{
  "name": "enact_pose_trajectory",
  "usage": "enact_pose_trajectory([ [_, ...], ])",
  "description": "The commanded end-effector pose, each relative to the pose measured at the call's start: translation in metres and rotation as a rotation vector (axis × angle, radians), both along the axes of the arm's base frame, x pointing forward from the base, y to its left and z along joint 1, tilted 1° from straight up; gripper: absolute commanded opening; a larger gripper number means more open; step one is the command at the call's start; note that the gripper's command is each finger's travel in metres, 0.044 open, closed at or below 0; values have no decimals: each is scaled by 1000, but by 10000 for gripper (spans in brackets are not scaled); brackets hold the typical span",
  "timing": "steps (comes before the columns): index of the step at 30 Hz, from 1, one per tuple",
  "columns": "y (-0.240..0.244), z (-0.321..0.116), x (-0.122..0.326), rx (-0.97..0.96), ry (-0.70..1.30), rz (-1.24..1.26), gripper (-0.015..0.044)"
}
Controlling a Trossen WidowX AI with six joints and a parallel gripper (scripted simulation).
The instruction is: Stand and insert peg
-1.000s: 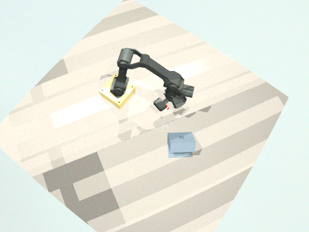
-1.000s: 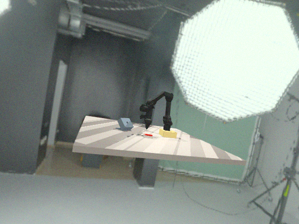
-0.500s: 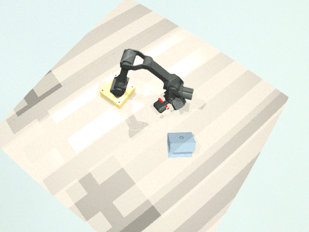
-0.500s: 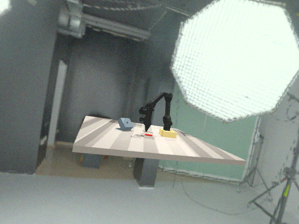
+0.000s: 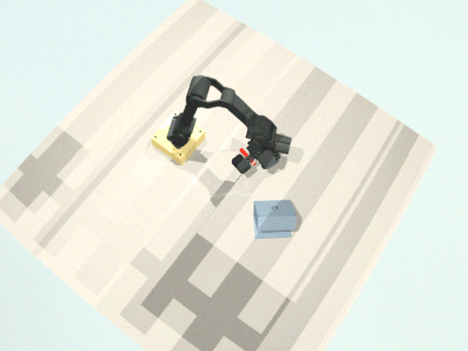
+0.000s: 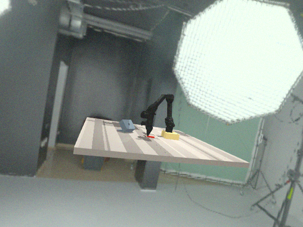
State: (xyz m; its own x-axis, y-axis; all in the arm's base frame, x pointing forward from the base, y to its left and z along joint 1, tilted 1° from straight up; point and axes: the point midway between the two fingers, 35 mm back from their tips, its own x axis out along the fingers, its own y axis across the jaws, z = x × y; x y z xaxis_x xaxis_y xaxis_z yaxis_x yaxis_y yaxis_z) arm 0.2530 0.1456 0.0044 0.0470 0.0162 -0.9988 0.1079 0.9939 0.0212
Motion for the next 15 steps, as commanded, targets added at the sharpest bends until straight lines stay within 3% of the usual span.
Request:
enact_pose_trajectory([
  [1, -2, -8, -2, -7, 3, -1, 440],
  [6, -2, -13, -2, -7, 3, 0, 440],
  [15, -2, -13, -2, -7, 3, 0, 204],
])
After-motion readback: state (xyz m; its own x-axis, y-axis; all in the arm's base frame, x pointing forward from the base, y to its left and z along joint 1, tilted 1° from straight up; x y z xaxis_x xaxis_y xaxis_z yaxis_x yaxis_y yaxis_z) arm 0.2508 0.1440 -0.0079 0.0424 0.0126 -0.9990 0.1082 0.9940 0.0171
